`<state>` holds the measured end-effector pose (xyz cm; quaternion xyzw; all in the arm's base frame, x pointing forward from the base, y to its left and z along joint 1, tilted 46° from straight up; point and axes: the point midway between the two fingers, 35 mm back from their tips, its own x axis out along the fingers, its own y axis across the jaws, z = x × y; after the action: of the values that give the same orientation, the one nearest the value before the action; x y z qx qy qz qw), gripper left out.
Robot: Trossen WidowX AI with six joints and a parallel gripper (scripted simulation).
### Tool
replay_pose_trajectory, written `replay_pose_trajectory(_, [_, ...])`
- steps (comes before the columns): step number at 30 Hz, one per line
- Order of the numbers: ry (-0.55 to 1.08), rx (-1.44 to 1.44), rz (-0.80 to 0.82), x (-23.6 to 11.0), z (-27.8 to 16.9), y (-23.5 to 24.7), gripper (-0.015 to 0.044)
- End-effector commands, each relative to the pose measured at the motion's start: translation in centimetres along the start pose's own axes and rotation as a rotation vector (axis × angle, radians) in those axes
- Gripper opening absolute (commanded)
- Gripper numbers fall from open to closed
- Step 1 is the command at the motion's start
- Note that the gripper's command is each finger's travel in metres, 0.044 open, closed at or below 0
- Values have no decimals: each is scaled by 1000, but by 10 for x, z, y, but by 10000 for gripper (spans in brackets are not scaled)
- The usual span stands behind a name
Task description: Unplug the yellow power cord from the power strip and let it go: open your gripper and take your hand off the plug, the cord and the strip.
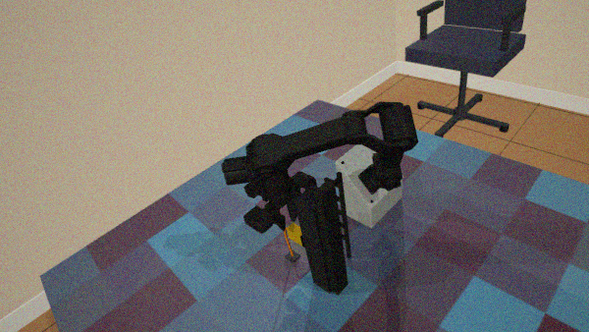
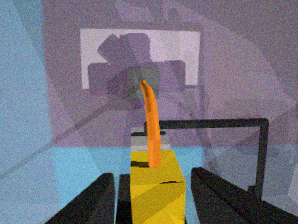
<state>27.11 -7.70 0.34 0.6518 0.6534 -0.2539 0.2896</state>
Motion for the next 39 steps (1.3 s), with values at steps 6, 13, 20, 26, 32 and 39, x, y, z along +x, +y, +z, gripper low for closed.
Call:
replay_pose_trajectory(6, [7,5,0,1,-15,-2,160])
replay_pose_trajectory(13, [7,5,0,3,-15,-2,160])
replay_pose_trajectory(20, [8,5,0,13,-16,-2,160])
replay_pose_trajectory(26, [1,-1,0,11,-15,-1,107])
replay_pose_trajectory(32, [1,-1,0,11,-15,-1,48])
replay_pose_trajectory(39, [1,-1,0,10,-13,-1,0])
